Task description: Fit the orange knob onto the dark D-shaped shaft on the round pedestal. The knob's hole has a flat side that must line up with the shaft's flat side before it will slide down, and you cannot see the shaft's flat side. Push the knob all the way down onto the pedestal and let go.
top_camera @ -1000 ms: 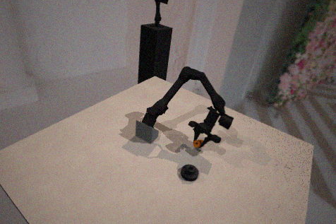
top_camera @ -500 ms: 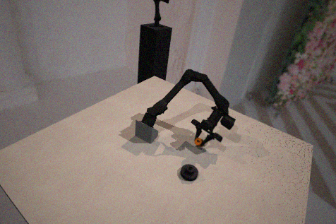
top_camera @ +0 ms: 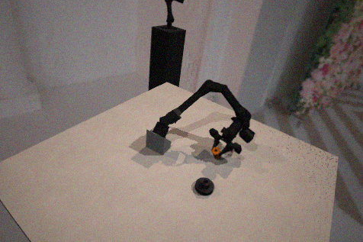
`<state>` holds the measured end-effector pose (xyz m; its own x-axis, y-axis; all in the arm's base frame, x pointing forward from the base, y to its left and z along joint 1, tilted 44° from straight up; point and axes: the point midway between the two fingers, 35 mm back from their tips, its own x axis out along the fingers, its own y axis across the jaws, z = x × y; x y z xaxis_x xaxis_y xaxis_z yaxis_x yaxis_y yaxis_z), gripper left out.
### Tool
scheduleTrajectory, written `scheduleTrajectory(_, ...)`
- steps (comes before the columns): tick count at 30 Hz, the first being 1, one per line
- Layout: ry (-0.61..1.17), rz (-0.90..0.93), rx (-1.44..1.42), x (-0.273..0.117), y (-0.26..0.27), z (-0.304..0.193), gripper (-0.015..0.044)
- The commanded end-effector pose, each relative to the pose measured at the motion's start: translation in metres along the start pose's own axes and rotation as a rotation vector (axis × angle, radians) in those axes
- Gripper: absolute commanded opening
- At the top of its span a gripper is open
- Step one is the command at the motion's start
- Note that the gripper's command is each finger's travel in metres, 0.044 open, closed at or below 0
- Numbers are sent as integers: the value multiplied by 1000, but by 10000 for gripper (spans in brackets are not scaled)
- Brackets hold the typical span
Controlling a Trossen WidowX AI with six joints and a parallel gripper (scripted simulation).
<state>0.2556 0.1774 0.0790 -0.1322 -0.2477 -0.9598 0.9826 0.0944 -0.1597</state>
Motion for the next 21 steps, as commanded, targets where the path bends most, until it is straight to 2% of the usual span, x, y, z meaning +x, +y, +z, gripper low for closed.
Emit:
scheduleTrajectory(1,-61,5,4,-4,1,-3,179)
scheduleTrajectory(13,-243,4,4,-12,1,-13,179)
scheduleTrajectory(21,-218,4,4,-13,1,-13,179)
